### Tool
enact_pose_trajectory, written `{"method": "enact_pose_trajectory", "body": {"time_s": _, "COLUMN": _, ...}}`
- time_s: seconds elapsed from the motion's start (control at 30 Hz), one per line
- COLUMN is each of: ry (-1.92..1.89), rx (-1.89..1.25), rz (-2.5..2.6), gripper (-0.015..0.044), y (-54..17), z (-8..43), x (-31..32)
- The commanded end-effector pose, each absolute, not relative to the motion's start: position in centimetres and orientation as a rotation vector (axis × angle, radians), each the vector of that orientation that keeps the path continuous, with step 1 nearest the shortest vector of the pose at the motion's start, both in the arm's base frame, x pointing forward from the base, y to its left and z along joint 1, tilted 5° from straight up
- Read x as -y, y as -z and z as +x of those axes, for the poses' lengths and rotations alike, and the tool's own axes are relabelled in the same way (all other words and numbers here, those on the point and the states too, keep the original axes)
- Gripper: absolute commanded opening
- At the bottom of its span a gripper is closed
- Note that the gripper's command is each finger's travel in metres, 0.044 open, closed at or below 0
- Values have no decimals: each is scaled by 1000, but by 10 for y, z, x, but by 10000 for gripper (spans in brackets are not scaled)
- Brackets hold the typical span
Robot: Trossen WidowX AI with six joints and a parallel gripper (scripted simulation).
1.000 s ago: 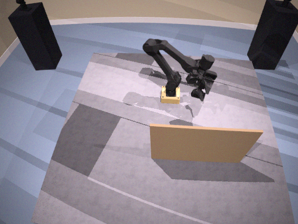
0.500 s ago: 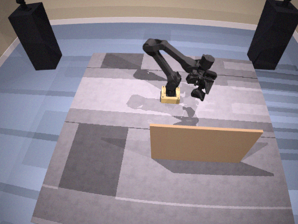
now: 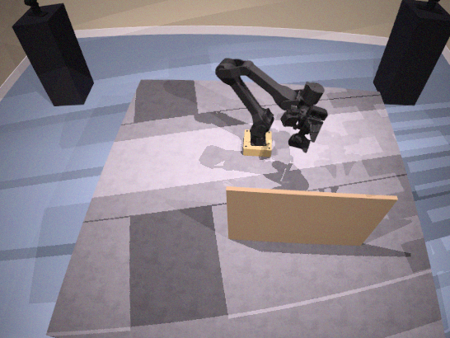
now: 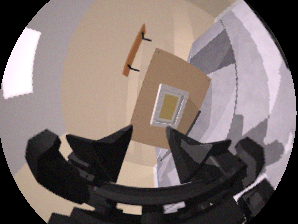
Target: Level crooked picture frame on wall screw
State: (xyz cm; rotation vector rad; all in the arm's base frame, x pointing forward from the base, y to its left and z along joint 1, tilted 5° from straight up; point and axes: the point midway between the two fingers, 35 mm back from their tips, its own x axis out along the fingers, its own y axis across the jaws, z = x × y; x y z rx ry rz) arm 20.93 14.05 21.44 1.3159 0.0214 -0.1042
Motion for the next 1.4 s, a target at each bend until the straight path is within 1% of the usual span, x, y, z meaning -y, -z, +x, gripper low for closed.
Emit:
{"method": "enact_pose_trajectory", "body": {"time_s": 0.0, "ry": 108, "rx": -16, "rz": 1321, "gripper": 260, "y": -215, "z": 209, "x": -139}}
{"method": "enact_pose_trajectory", "body": {"time_s": 0.97, "ry": 108, "rx": -16, "rz": 1321, "gripper": 260, "y": -215, "z": 209, "x": -139}}
{"method": "enact_pose_trajectory", "body": {"time_s": 1.03, "ry": 110, "rx": -21, "rz": 1329, "gripper": 260, "y": -211, "z": 215, "x": -141}}
{"method": "enact_pose_trajectory", "body": {"time_s": 1.27, "ry": 110, "rx": -6, "rz": 1459, "gripper": 260, "y": -176, "z": 269, "x": -129}}
{"method": "enact_pose_trajectory", "body": {"time_s": 1.37, "ry": 106, "rx": -3, "rz": 1470, "gripper": 260, "y": -173, "z": 273, "x": -126}}
